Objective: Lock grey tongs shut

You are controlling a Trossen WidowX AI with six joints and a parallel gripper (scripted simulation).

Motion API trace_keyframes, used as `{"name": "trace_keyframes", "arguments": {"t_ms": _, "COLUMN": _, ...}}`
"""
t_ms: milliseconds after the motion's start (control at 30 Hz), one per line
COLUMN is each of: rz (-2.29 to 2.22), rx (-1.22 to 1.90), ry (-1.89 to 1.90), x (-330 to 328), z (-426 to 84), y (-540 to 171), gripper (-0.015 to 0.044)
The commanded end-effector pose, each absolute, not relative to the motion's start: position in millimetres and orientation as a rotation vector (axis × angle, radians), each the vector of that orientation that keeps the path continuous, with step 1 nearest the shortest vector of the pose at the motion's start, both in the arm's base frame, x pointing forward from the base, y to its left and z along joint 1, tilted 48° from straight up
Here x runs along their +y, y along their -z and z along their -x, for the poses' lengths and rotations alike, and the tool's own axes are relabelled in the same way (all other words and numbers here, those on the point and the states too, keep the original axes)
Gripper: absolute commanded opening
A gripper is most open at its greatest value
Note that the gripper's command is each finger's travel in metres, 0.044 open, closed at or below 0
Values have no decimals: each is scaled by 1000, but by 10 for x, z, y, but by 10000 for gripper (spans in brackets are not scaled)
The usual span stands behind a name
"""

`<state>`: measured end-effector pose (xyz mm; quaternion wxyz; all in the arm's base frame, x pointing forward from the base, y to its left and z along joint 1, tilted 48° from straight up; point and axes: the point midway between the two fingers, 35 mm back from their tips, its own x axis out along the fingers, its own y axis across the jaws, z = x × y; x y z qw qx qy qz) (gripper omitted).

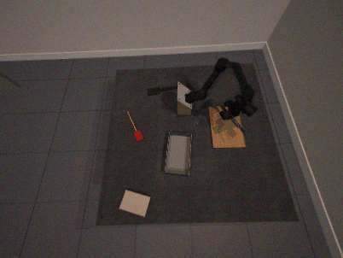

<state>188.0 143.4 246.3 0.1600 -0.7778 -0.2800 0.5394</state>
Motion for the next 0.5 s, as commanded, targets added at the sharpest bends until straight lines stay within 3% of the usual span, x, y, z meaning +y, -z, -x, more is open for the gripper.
{"name": "trace_keyframes", "arguments": {"t_ms": 0, "rz": 2314, "rx": -763, "ry": -1496, "x": 1442, "z": -1891, "y": -2419, "gripper": -150}}
{"name": "trace_keyframes", "arguments": {"t_ms": 467, "rz": 2572, "rx": -651, "ry": -1254, "x": 1484, "z": -1967, "y": -2373, "gripper": -150}}
